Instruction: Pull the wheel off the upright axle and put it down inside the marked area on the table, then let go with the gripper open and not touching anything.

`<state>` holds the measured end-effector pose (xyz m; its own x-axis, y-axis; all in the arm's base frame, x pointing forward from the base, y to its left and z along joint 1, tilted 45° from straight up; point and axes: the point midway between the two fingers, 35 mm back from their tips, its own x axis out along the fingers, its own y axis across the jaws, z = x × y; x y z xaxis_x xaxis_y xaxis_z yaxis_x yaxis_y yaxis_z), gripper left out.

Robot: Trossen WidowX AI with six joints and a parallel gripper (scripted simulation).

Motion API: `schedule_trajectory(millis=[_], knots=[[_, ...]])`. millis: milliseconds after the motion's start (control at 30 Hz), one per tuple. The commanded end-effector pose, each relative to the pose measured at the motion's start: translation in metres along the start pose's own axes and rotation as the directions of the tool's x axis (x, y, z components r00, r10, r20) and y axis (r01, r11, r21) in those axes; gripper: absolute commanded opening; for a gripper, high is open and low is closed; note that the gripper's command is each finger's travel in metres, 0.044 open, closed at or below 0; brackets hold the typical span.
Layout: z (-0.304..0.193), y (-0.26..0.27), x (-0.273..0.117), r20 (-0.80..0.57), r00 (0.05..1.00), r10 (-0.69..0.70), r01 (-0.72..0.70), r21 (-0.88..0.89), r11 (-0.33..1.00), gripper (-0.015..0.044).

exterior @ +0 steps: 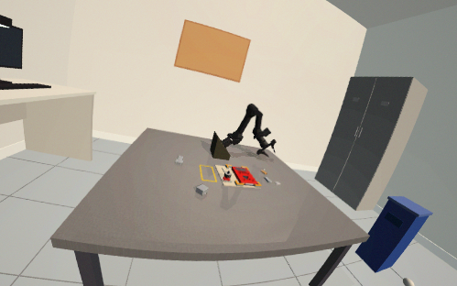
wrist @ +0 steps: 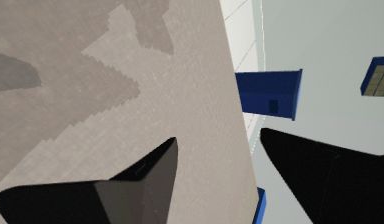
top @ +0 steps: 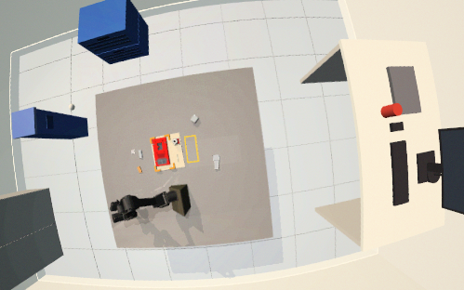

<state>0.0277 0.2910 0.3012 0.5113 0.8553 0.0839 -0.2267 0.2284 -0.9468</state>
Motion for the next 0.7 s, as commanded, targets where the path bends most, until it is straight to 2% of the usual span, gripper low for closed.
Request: schedule_trajectory(millis=[0, 333, 667], knots=[[-0.016, -0.001, 0.024, -0.059, 0.998, 0.026, -0.027, -0.017, 0.999, 0.03], [-0.074, -0.008, 0.072, -0.225, 0.97, 0.091, -0.097, -0.015, 0.995, 0.03], [-0.163, -0.014, 0.098, -0.433, 0.891, 0.134, -0.134, 0.03, 0.991, 0.03]])
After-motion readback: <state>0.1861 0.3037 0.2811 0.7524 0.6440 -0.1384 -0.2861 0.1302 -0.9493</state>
